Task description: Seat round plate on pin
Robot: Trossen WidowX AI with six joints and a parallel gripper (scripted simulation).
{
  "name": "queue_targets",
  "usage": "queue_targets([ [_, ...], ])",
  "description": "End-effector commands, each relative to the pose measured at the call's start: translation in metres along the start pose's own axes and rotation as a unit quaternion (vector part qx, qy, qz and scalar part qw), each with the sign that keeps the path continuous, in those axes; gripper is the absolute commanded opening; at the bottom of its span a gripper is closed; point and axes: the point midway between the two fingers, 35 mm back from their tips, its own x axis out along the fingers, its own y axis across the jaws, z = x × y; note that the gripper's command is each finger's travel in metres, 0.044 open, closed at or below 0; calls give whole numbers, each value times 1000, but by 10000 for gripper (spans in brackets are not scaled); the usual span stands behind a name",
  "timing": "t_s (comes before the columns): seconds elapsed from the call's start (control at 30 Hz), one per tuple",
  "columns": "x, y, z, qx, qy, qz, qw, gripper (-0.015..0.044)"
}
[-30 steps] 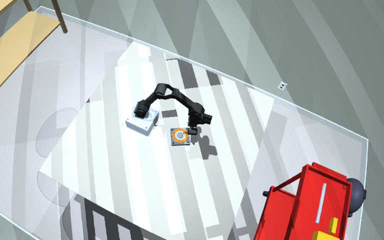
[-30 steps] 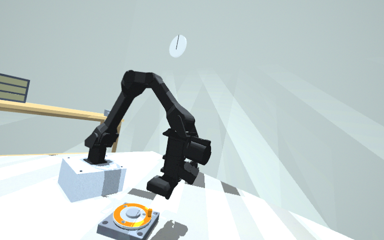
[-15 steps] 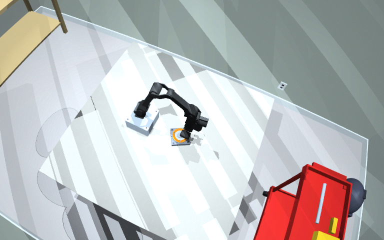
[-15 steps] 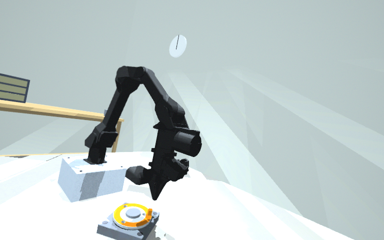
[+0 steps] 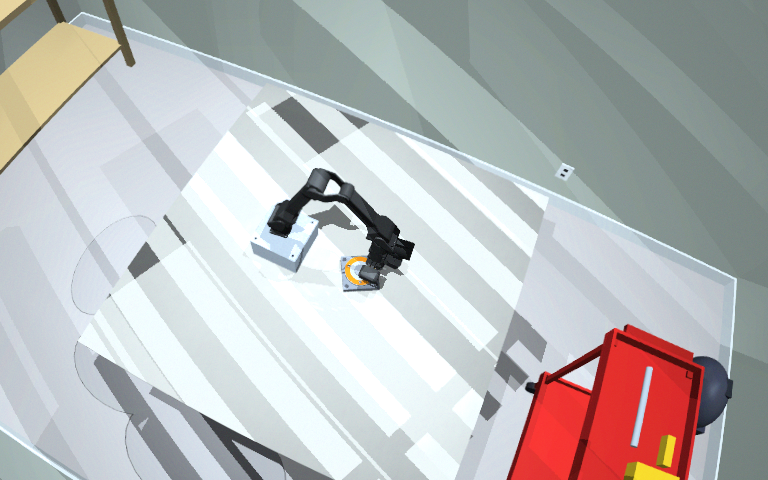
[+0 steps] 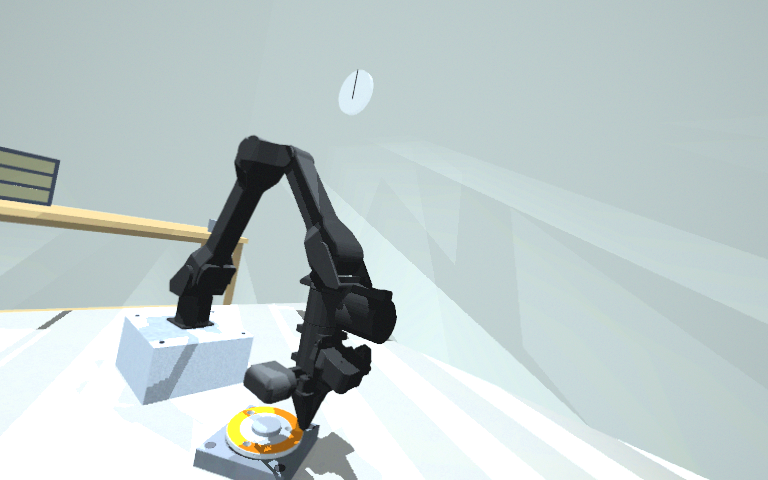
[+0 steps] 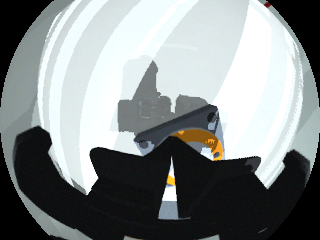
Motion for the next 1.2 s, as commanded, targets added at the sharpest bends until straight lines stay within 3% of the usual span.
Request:
queue_targets([
  [0.0,4,1,-2,2,2,-2,1000,0],
  [1.17,5,20,-29,2,3,-2,1000,0],
])
